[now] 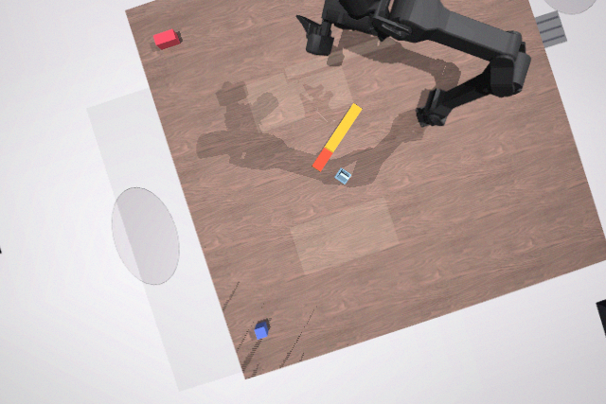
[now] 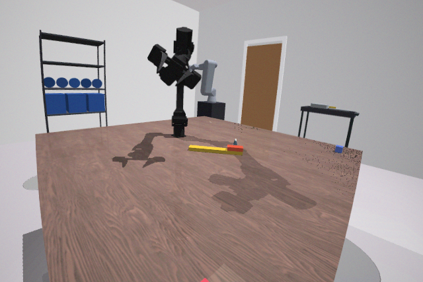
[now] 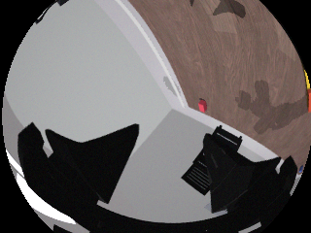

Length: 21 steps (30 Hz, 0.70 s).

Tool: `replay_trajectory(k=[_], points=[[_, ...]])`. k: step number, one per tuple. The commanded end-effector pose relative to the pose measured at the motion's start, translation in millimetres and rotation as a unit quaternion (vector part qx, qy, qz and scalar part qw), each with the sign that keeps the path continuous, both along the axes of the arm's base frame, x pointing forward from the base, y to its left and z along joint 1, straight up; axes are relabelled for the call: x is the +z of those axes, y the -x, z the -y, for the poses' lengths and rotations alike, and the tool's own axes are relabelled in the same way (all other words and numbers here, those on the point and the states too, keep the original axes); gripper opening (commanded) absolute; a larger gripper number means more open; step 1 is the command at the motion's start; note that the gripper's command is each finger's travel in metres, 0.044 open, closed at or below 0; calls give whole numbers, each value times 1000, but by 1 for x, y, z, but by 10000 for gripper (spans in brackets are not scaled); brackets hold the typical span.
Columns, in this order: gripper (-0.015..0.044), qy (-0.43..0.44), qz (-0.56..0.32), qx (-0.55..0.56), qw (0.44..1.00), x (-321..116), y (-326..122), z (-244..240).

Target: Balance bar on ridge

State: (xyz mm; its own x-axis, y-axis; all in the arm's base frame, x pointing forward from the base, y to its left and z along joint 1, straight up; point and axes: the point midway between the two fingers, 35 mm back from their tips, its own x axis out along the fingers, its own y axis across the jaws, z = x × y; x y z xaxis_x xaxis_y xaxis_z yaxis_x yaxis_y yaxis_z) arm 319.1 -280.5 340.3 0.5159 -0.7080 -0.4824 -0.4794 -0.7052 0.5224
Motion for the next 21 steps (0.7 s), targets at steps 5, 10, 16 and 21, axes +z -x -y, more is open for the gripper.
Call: replay_trajectory(k=[5,10,16,21], points=[[315,-36,-95,90,991,-46,-21,-44],[315,-71,-156,152,973,-81,-31,-78],[315,-112,-230,224,940,-119,-34,-123],[315,-144,-291,280,904,-147,-29,-160]])
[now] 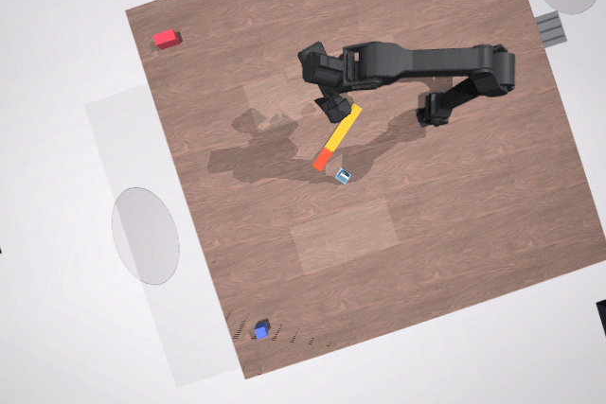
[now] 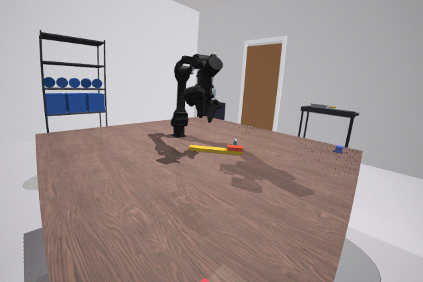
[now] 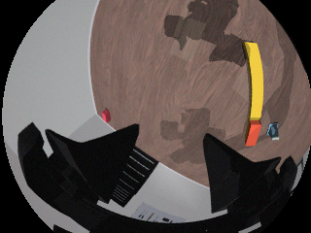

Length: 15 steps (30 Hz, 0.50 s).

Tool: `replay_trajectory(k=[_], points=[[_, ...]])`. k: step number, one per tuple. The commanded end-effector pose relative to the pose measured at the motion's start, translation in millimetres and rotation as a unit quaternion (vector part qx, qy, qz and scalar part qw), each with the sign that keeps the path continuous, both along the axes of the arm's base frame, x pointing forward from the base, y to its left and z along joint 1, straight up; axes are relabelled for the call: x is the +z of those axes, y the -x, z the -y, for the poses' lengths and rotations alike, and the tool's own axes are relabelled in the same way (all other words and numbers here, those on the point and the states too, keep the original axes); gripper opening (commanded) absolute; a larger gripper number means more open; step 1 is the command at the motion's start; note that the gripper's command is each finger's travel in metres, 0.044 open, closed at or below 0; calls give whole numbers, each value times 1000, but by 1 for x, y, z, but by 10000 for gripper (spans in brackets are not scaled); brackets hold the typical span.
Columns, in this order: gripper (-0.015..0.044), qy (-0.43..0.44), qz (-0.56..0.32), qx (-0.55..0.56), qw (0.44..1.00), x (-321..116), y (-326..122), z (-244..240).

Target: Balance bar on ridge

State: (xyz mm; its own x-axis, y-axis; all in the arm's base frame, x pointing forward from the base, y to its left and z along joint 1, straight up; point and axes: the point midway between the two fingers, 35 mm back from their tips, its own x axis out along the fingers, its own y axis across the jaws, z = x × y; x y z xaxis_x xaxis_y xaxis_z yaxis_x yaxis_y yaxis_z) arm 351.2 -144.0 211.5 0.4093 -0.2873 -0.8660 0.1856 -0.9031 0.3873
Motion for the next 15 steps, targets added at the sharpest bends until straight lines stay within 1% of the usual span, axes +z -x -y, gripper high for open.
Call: replay_trajectory(k=[1,12,15], points=[[315,-28,-56,53,997,-23,5,-31],[315,-92,-203,176,959,-69,38,-107],[315,-100,-222,191,951,-74,45,-116]])
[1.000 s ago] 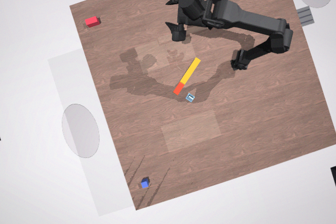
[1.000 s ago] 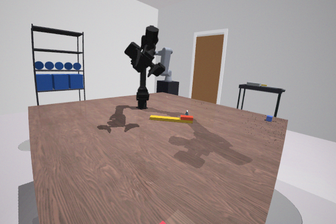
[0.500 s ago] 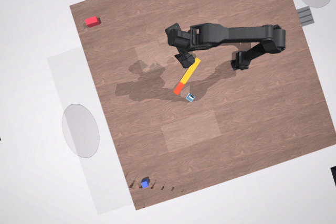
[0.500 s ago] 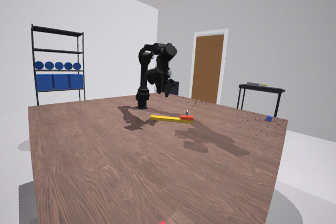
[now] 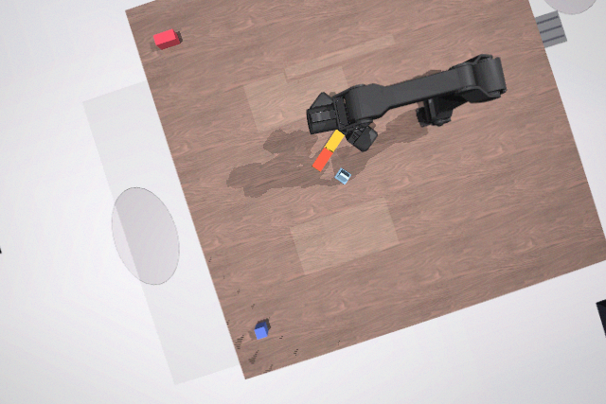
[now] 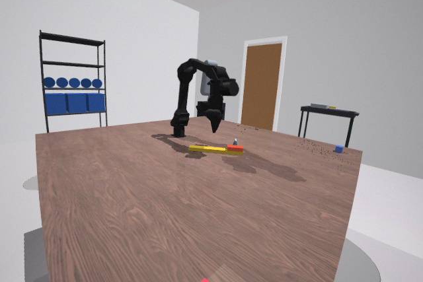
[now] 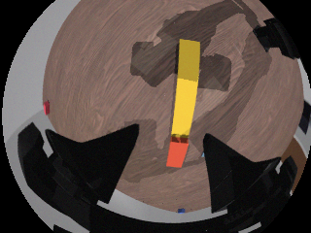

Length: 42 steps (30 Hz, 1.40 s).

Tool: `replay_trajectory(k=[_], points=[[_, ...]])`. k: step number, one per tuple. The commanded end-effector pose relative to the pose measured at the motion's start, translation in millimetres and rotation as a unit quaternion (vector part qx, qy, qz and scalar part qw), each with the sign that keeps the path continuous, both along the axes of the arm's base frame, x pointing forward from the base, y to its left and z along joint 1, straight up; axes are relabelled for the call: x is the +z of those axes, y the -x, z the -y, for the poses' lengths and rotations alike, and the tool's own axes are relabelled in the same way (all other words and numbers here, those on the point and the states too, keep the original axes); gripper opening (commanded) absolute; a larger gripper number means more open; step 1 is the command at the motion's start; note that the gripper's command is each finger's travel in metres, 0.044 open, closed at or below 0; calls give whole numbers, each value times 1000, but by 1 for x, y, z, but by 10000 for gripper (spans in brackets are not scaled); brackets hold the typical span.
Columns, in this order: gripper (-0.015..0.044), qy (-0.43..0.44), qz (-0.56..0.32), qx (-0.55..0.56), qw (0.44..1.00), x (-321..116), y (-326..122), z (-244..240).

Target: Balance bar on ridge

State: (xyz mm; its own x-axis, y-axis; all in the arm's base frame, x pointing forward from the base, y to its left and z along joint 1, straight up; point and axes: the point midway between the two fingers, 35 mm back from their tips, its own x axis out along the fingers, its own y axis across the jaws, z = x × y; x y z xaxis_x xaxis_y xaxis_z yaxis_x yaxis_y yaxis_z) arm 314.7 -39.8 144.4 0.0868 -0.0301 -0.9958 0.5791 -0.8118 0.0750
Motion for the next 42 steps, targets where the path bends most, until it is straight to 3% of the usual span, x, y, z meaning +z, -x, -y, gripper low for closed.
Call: replay_trajectory(k=[1,7,16,42], points=[[315,-12,-28,24,999,-7,8,-12],[315,-12,-28,24,999,-14,7,-12],[315,-12,-28,24,999,-68,6,-12],[315,-12,-28,24,999,-95,6,-12]])
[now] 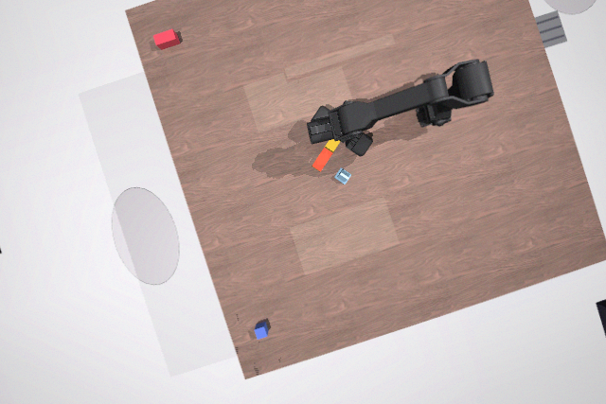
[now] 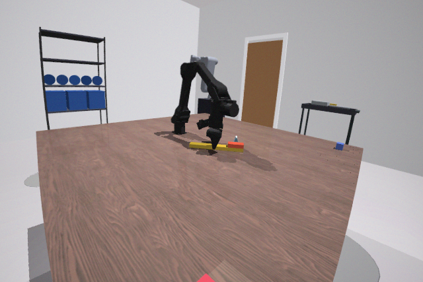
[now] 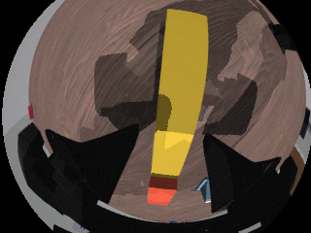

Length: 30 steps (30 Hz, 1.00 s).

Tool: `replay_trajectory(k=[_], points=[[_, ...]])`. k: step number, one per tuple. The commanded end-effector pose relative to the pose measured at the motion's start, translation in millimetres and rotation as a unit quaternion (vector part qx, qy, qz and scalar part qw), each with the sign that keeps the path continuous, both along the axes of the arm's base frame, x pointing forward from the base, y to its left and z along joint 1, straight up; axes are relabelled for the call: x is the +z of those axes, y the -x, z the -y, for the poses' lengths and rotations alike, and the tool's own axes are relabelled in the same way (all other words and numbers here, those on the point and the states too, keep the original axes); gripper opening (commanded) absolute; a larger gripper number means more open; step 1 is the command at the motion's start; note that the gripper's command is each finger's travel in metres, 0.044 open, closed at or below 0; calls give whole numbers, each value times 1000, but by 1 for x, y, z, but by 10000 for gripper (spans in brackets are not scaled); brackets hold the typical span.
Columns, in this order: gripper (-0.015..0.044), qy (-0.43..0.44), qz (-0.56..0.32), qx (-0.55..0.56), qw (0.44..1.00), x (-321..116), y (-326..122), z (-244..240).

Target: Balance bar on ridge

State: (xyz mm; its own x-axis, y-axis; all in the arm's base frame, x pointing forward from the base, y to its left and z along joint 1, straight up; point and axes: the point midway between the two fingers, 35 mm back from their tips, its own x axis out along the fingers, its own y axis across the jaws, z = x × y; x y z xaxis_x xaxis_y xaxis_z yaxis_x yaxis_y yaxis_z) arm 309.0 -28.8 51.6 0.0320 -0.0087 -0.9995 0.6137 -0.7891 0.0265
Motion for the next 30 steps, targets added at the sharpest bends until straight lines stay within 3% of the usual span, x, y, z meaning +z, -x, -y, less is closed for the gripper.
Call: replay_trajectory(k=[1,10,17,24,27,30], points=[[315,-3,0,4,1000,-3,0,-1],[315,-3,0,4,1000,-3,0,-1],[131,0,-1,0,1000,-2,0,0],[85,0,-1,0,1000,-2,0,0],[6,0,-1,0,1000,2,0,0],[0,0,-1,0,1000,9,-1,0]])
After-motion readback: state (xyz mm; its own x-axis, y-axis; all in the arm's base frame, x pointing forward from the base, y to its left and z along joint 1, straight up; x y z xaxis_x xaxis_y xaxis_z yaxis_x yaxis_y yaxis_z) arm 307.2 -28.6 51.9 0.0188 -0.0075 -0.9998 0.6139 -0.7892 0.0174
